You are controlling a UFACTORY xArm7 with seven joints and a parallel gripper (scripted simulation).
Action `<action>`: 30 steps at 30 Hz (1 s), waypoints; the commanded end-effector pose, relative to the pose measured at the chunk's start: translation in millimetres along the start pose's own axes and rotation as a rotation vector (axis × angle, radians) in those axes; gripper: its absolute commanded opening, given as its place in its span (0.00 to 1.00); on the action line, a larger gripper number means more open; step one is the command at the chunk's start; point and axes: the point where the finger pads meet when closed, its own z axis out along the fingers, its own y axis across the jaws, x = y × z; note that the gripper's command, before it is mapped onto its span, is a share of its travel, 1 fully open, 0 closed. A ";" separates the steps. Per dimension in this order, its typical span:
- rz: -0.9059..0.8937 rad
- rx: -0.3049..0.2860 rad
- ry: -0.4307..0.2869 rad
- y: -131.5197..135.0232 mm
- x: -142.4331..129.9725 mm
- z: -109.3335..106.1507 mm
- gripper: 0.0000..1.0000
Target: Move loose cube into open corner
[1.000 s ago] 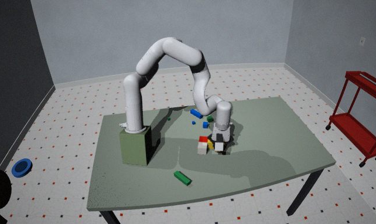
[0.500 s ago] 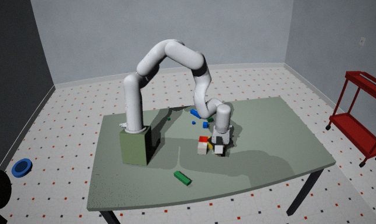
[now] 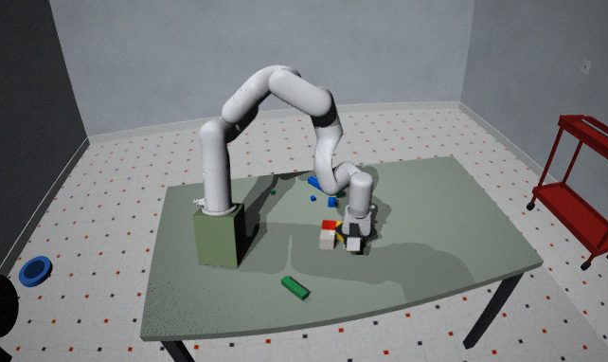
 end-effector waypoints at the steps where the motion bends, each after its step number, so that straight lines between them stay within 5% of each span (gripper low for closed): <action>1: 0.000 0.004 0.001 -1.8 0.5 0.6 0.00; 27: 0.000 0.004 0.001 -1.8 0.5 2.4 0.00; 28: 0.000 0.004 0.001 -1.8 0.5 2.4 0.83; 30: 0.000 0.004 0.001 -1.8 0.5 2.4 0.83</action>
